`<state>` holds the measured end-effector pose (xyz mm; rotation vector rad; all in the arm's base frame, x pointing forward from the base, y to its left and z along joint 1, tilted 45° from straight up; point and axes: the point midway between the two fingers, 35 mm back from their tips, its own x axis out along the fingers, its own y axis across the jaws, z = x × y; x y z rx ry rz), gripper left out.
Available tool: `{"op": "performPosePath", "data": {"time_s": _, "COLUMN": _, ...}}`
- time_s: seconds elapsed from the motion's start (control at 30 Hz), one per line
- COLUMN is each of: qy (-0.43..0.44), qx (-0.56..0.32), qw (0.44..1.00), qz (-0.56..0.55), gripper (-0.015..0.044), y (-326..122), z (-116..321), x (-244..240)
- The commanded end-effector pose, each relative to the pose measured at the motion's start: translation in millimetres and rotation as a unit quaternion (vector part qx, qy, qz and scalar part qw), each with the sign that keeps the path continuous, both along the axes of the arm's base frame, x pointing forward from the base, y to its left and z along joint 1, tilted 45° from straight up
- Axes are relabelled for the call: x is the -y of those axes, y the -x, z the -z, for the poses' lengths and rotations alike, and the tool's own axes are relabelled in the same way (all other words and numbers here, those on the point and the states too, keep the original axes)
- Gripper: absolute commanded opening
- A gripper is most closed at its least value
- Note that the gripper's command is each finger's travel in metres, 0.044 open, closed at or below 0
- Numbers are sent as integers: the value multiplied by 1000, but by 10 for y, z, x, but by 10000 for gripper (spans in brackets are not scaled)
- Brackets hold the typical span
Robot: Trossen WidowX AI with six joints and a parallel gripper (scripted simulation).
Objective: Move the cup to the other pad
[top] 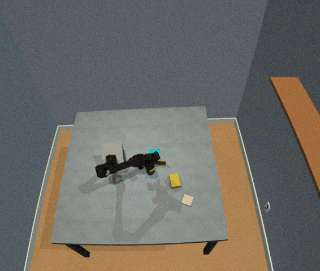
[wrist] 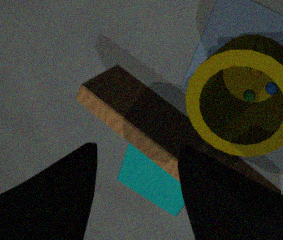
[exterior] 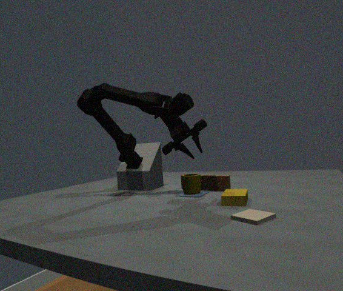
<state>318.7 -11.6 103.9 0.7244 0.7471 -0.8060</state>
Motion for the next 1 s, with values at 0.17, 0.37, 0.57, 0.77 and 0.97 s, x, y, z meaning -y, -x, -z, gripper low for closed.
{"op": "performPosePath", "data": {"time_s": 0.17, "qy": 120, "qx": -85, "qw": 950, "qz": 276, "gripper": 167, "y": 464, "z": 365, "x": 218}}
{"op": "performPosePath", "data": {"time_s": 0.37, "qy": 120, "qx": -85, "qw": 950, "qz": 276, "gripper": 167, "y": 449, "z": 349, "x": 234}}
{"op": "performPosePath", "data": {"time_s": 0.57, "qy": 120, "qx": -85, "qw": 950, "qz": 276, "gripper": 167, "y": 447, "z": 361, "x": 244}}
{"op": "performPosePath", "data": {"time_s": 0.77, "qy": 120, "qx": -85, "qw": 950, "qz": 276, "gripper": 167, "y": 436, "z": 426, "x": 303}}
{"op": "performPosePath", "data": {"time_s": 0.97, "qy": 119, "qx": -85, "qw": 950, "qz": 276, "gripper": 167, "y": 426, "z": 499, "x": 371}}
